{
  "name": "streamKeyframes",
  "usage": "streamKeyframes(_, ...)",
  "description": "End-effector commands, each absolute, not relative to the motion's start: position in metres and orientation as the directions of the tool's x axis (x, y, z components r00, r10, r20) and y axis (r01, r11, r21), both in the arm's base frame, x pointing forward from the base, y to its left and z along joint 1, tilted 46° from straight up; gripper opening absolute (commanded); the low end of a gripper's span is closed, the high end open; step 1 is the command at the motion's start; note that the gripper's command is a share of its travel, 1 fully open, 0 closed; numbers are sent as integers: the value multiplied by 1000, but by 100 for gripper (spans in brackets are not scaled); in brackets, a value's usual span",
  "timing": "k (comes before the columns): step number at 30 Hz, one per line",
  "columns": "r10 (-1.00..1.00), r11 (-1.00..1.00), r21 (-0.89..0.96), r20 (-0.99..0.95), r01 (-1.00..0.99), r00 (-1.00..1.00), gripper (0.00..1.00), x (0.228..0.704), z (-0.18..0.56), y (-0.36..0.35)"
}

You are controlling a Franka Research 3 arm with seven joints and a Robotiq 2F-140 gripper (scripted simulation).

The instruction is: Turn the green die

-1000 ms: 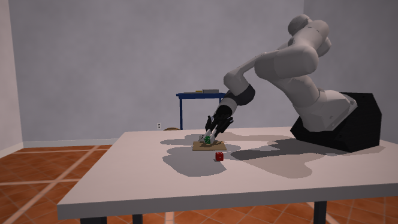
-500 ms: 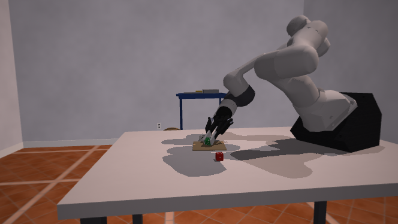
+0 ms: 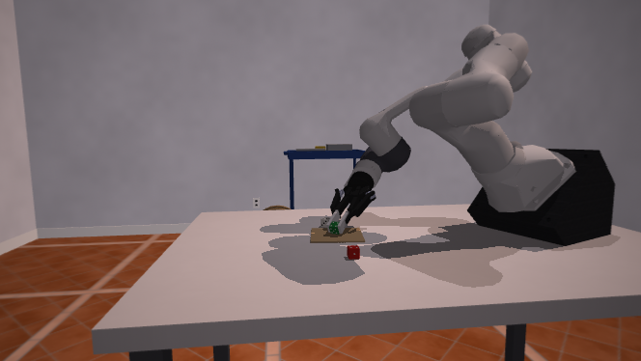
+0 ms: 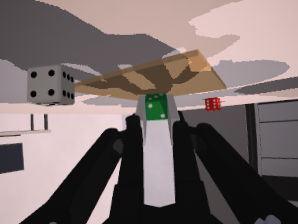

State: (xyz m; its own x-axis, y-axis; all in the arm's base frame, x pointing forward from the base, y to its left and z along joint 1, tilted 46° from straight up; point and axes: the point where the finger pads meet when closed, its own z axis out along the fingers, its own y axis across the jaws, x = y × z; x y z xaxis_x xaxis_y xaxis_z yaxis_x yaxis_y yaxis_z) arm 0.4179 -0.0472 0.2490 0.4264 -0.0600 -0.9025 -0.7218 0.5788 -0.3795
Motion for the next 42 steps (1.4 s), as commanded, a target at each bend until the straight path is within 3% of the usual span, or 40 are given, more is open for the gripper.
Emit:
streamKeyframes(1, -66, 581, -385, -900, -717, 430, 13, 419, 248, -48)
streamKeyframes(20, -66, 581, -385, -900, -717, 430, 13, 419, 248, -48)
streamKeyframes(30, -66, 581, -385, -900, -717, 430, 22, 419, 248, -48)
streamKeyframes(42, -66, 581, -385, -900, -717, 430, 25, 419, 248, -48)
